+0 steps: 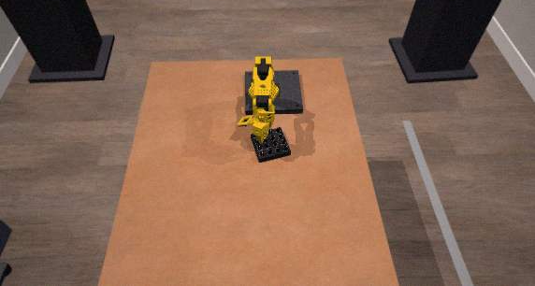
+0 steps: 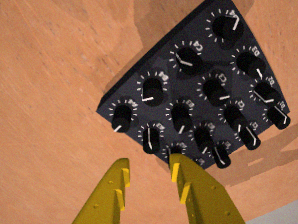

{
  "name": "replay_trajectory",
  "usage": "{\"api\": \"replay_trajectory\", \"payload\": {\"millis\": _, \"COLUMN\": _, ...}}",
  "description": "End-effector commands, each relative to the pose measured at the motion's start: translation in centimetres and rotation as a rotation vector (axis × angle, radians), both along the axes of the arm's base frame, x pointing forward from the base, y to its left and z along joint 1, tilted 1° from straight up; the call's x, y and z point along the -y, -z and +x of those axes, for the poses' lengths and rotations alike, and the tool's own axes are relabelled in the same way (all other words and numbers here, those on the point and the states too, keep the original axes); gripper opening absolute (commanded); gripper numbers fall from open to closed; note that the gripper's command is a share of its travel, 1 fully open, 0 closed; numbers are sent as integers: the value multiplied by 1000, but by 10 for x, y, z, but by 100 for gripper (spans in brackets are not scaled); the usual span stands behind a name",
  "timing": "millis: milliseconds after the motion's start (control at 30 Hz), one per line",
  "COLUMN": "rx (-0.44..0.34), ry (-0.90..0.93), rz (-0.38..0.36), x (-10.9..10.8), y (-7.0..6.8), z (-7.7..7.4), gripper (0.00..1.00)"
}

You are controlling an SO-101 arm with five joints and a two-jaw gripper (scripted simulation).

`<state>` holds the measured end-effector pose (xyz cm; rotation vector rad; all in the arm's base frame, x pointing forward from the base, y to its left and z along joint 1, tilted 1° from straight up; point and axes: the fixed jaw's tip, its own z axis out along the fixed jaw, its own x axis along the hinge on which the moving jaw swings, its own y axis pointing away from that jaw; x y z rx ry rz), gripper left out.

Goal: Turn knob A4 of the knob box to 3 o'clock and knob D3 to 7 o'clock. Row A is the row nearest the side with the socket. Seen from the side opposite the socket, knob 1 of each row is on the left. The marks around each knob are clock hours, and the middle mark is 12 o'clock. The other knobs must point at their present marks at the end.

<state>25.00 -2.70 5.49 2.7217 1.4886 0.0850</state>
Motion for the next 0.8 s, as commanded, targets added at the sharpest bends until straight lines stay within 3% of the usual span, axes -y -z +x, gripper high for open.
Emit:
{"api": "replay_trajectory", "payload": {"millis": 0, "rx": -37, "ry": -1, "rz": 4, "x": 2, "y": 2, "z": 5, "gripper": 10}}
{"api": "replay_trajectory", "payload": {"millis": 267, "rx": -34, "ry": -1, "rz": 4, "x": 4, "y": 6, "z": 16, "gripper": 10}}
{"api": "replay_trajectory", "payload": {"millis": 767, "rx": -34, "ry": -1, "rz": 4, "x": 4, "y": 7, "z": 17, "gripper": 10}}
